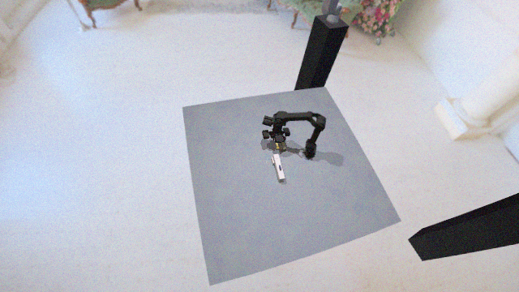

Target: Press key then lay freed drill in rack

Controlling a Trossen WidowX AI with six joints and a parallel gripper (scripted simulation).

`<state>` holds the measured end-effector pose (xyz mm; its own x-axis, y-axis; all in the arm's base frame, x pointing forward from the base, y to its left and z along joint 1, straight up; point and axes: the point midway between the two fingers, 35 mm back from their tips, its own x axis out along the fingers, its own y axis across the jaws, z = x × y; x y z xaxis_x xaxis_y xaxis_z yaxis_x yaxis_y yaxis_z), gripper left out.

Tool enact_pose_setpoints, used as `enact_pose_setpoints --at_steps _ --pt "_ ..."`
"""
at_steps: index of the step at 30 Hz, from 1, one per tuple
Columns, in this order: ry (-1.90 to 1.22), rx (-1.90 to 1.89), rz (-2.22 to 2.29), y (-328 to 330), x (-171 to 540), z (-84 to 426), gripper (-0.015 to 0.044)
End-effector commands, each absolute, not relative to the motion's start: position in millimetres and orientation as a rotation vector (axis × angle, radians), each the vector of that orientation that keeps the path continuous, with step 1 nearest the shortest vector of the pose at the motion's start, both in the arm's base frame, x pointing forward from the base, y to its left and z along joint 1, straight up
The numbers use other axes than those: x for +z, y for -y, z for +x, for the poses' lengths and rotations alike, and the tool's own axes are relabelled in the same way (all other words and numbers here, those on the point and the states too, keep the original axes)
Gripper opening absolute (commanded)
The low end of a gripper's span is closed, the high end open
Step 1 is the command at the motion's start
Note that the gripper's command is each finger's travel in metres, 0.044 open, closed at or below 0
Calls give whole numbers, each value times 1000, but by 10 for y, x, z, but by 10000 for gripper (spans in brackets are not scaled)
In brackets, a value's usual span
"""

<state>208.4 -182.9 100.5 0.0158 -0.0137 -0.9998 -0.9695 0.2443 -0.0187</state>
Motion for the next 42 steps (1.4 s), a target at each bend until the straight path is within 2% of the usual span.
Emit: enact_pose_setpoints --at_steps 1,29,42 --pt "-1310 1007 -1047 1825 998 2011 0" --pt "-1314 1009 -1046 1797 951 1528 0" --pt "-1314 1009 -1046 1801 723 1525 0"
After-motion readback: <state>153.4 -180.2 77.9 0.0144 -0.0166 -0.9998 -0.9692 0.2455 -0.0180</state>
